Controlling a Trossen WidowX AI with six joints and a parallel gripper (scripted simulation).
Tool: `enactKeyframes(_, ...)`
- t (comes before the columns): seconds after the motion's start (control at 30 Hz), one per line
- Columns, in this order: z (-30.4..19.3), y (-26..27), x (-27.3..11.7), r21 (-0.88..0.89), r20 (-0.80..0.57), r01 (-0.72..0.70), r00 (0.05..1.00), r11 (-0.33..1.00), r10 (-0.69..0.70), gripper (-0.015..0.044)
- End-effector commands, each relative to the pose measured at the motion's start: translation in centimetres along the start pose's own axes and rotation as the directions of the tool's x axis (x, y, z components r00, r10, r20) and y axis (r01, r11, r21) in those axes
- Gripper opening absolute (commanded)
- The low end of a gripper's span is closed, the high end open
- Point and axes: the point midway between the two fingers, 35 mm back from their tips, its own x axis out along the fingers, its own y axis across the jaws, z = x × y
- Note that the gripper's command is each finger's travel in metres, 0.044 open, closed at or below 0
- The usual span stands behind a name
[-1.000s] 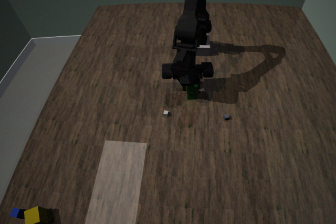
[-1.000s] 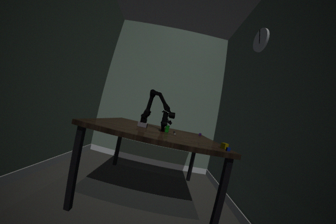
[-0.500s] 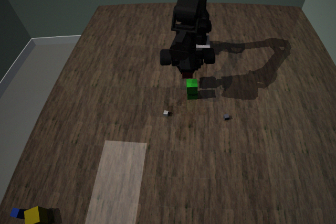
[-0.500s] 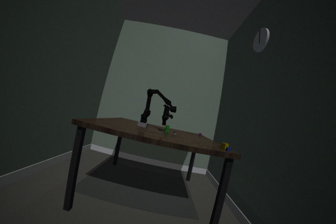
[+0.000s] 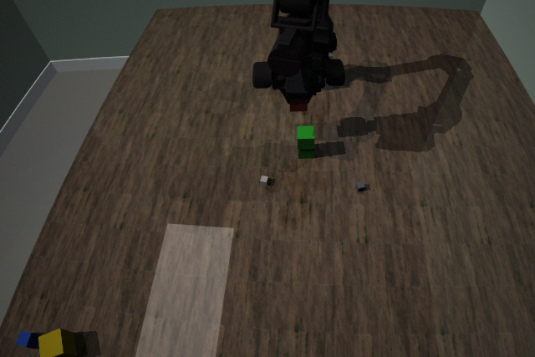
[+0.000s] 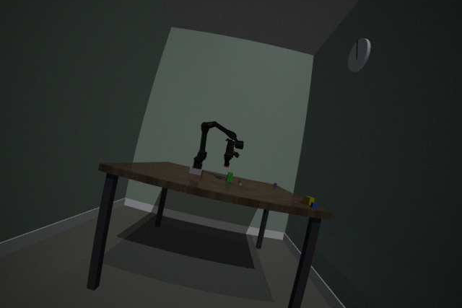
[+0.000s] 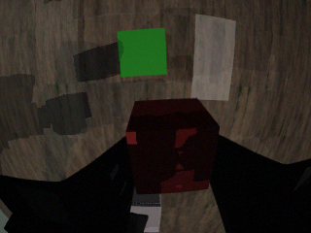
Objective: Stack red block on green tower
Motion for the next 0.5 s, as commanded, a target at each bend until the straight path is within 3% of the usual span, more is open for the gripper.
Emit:
enactKeyframes(0.0,0.4,0.1,-0.3,0.002,0.002,-0.001,1.000,1.000,0.001,0.0000)
enactKeyframes(0.47,4.9,1.4,-0.1,0.002,0.006,-0.003,1.000,1.000,0.003,0.0000)
